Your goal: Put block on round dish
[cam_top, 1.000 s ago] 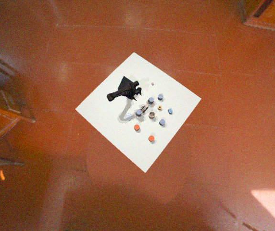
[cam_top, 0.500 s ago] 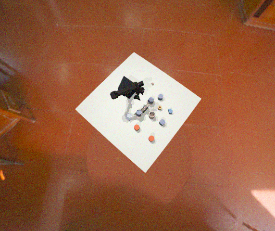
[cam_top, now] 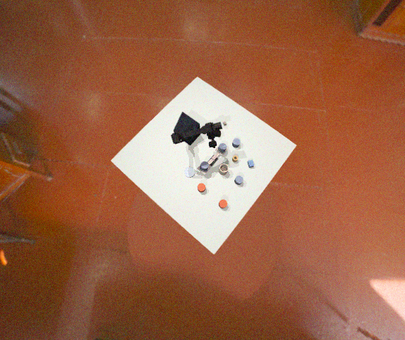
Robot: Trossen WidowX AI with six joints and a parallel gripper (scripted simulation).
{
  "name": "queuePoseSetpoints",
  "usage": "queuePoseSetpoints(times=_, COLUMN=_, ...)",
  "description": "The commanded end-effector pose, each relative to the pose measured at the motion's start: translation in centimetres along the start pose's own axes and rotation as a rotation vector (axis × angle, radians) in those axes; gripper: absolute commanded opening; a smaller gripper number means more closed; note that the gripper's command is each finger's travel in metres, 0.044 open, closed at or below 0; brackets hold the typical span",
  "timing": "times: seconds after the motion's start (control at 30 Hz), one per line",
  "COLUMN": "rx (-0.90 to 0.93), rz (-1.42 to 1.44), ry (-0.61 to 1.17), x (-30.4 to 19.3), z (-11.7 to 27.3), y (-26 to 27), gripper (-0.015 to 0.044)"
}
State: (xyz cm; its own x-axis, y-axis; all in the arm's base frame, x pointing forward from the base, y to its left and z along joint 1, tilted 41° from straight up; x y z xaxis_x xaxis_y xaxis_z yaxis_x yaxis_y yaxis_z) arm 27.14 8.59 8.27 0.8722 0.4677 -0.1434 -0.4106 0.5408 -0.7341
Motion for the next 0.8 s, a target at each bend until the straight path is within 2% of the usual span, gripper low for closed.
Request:
queuePoseSetpoints(times=0.0, rx=0.039, rz=0.102, ry=0.036, x=1.2, z=-0.9, y=0.5, gripper=0.0440)
queuePoseSetpoints(times=0.77, rx=0.354, rz=0.737, ry=0.176, x=6.6, z=-9.7, y=4.2, gripper=0.0440)
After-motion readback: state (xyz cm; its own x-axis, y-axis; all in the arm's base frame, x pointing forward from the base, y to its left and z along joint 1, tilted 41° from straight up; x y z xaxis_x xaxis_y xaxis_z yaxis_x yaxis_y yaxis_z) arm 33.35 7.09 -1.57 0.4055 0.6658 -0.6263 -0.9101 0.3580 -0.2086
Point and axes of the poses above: the point midway between the two fingers, 35 mm back from their tips, its own z axis back along the fingers, its own y axis across the jaws, x = y × z, the point moved 1 cm from there along z, back along the fingers, and after that the axes turned 11 degrees about -z, right-handed, at the moved point
